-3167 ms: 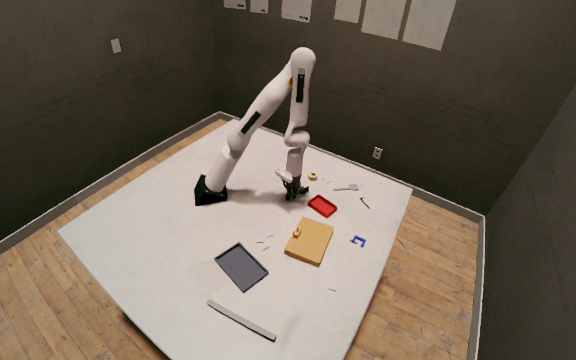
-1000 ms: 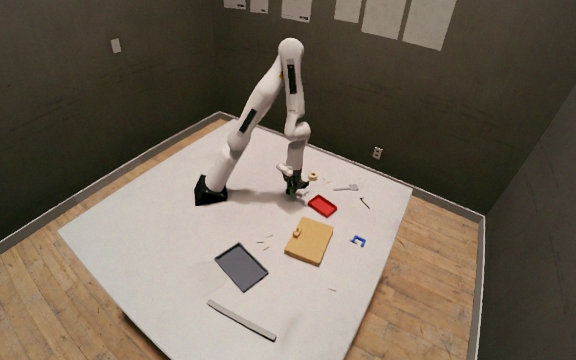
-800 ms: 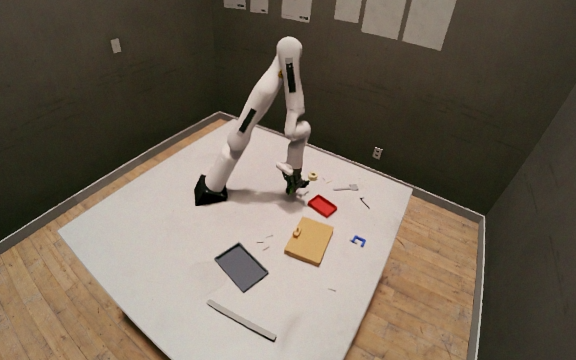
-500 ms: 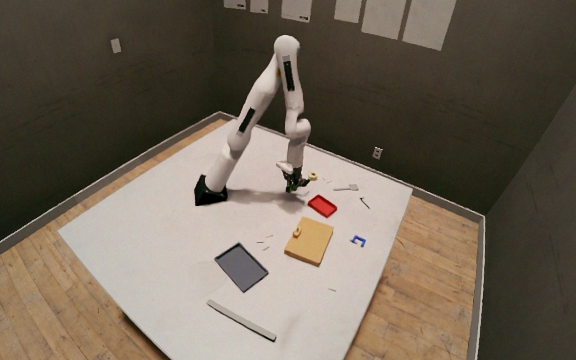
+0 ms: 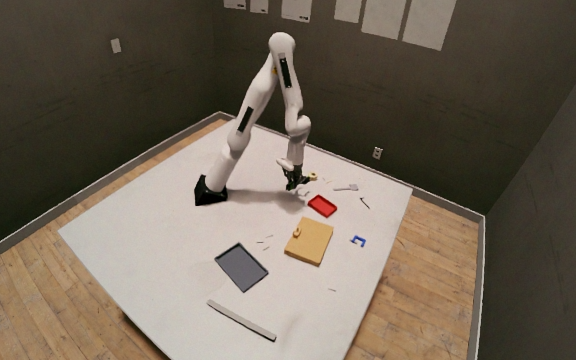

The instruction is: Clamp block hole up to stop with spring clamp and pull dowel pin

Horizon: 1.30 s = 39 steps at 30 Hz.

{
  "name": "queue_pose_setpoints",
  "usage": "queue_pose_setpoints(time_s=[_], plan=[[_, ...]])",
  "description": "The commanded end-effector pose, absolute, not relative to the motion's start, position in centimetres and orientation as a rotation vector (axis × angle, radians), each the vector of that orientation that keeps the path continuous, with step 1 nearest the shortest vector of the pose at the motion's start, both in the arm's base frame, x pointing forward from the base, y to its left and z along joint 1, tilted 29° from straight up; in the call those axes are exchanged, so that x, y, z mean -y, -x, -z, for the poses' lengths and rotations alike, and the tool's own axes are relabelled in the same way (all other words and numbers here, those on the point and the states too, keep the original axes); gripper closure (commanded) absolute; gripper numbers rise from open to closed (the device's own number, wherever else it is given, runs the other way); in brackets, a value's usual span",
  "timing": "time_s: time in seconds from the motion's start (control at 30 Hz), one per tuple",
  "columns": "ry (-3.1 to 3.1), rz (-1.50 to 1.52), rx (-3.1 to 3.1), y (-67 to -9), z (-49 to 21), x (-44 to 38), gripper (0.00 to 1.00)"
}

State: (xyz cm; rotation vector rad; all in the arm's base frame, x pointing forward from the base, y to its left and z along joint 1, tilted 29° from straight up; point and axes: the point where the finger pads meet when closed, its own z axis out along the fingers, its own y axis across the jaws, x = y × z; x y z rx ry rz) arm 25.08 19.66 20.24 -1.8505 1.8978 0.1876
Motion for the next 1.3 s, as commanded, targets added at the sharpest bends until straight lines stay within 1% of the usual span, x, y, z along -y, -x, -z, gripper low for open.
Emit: queue_pose_setpoints(time_s=[0.0,1.27], plan=[[1.839,-0.187,-1.896,-25.3,-20.8,-19.7,0.68],[1.84,-0.189,-1.897,-24.7,-22.7,-18.7,0.68]])
